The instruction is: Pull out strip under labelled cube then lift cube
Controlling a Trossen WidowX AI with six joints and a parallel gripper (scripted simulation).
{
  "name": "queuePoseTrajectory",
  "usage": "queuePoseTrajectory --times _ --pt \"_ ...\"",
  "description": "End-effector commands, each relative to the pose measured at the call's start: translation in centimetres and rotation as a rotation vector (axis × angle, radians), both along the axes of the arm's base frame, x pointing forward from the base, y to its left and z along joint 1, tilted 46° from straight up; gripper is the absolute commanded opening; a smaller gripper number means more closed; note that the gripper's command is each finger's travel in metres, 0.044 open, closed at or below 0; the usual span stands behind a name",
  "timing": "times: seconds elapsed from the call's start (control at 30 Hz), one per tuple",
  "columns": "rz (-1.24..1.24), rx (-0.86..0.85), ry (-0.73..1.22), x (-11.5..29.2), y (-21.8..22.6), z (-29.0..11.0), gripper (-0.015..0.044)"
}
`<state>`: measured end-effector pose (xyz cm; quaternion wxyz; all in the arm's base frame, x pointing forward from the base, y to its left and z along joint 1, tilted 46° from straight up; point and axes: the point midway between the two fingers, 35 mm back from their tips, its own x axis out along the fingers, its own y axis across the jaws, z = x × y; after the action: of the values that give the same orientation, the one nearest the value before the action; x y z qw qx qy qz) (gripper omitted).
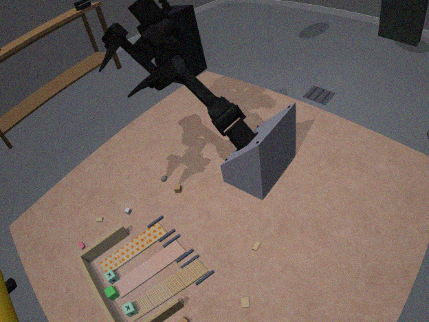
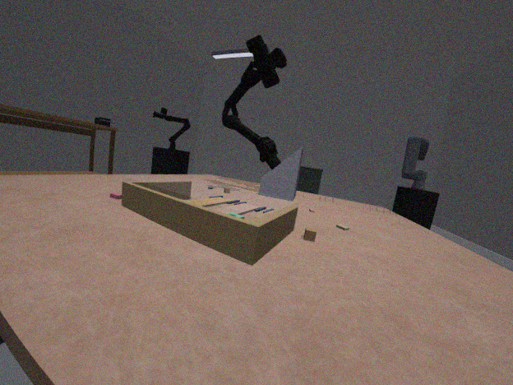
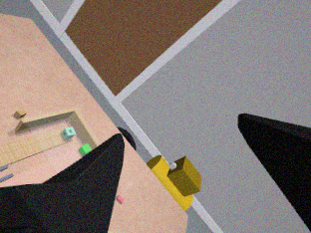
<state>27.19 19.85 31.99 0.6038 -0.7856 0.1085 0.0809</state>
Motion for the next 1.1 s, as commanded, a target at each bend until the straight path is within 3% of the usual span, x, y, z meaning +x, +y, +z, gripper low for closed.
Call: queuePoseTrajectory --times 0.0,0.23,0.47,1.0,1.07 --pt "-0.177 0.224 -0.006 3.1 -2.2 -6.0 0.0400" --pt "-0.458 0.577 -0.068 5.6 -8.3 -15.5 0.0400" --pt "-0.728 0.911 -0.190 4.1 -16.0 -23.5 0.0400" --pt "-0.750 0.938 -0.203 3.8 -16.7 -24.0 0.0400" --pt "-0.768 0.940 -0.190 4.3 -16.5 -24.3 0.0348"
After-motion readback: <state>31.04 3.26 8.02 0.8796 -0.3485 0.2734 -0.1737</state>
